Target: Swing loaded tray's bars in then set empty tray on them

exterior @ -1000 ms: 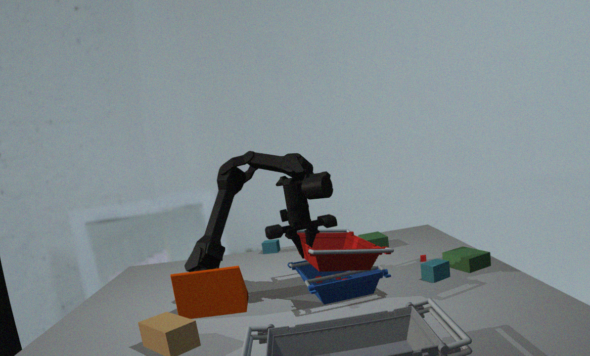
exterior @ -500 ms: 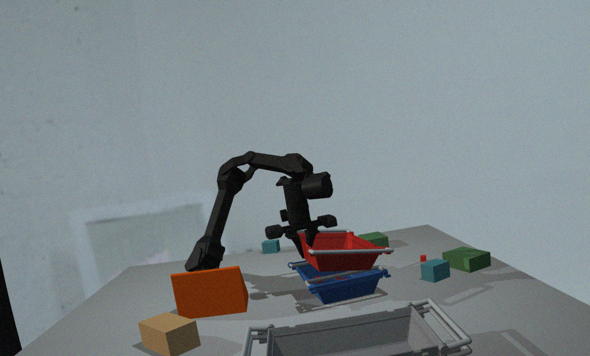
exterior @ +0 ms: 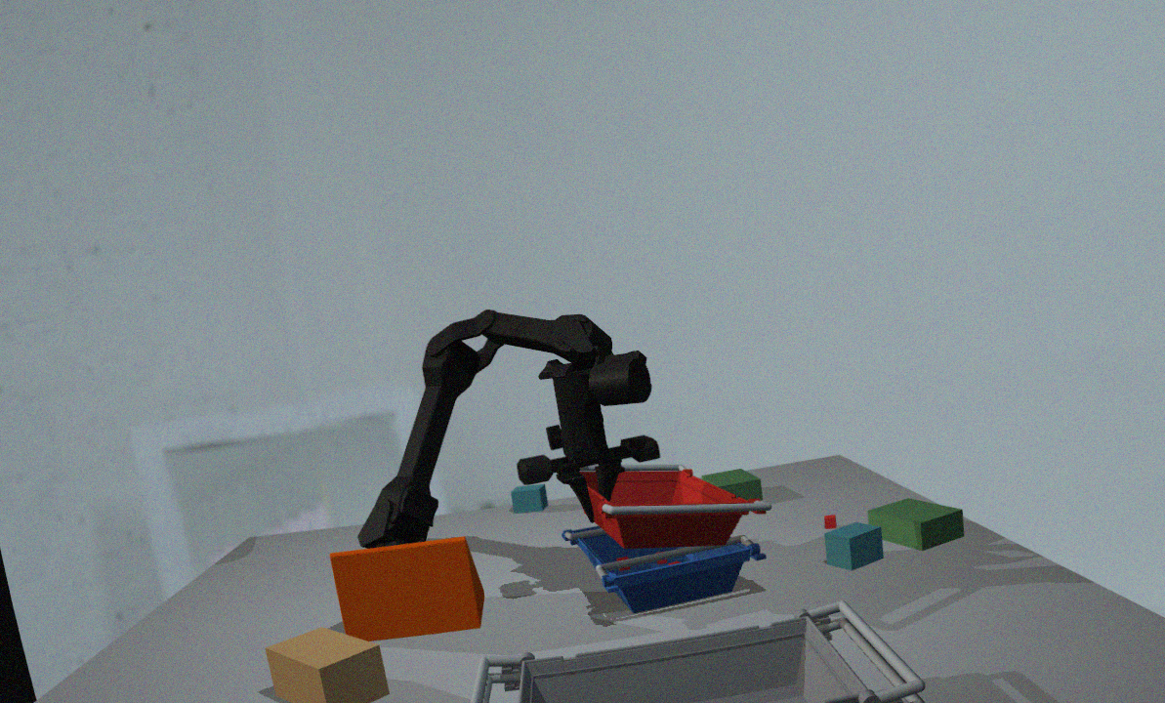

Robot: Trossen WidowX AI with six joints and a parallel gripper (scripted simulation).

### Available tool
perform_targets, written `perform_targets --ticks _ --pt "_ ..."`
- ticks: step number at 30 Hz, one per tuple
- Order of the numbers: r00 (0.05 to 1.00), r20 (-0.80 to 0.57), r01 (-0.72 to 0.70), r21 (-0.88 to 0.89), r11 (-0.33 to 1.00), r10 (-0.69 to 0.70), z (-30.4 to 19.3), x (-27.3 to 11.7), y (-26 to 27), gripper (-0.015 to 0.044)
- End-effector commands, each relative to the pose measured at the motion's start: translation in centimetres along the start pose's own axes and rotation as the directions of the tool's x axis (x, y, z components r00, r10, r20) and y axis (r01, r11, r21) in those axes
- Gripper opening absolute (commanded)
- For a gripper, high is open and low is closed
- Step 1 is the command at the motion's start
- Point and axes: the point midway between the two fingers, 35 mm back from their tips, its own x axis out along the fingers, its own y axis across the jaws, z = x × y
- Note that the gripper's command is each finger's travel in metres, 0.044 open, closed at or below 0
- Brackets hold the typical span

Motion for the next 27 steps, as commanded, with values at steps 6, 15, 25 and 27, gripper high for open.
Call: perform_targets --ticks 6,15,25,27 --pt "1.0 0.0 -0.001 0.0 1.0 0.001 0.0 0.0 0.0 0.0" --pt "1.0 0.009 -0.02 0.004 1.0 0.02 0.4 1.3 0.4 0.0" --pt "1.0 0.01 -0.022 0.004 1.0 0.022 0.5 1.4 0.5 0.0" --pt "1.0 0.01 -0.022 0.004 1.0 0.022 0.5 1.4 0.5 0.0"
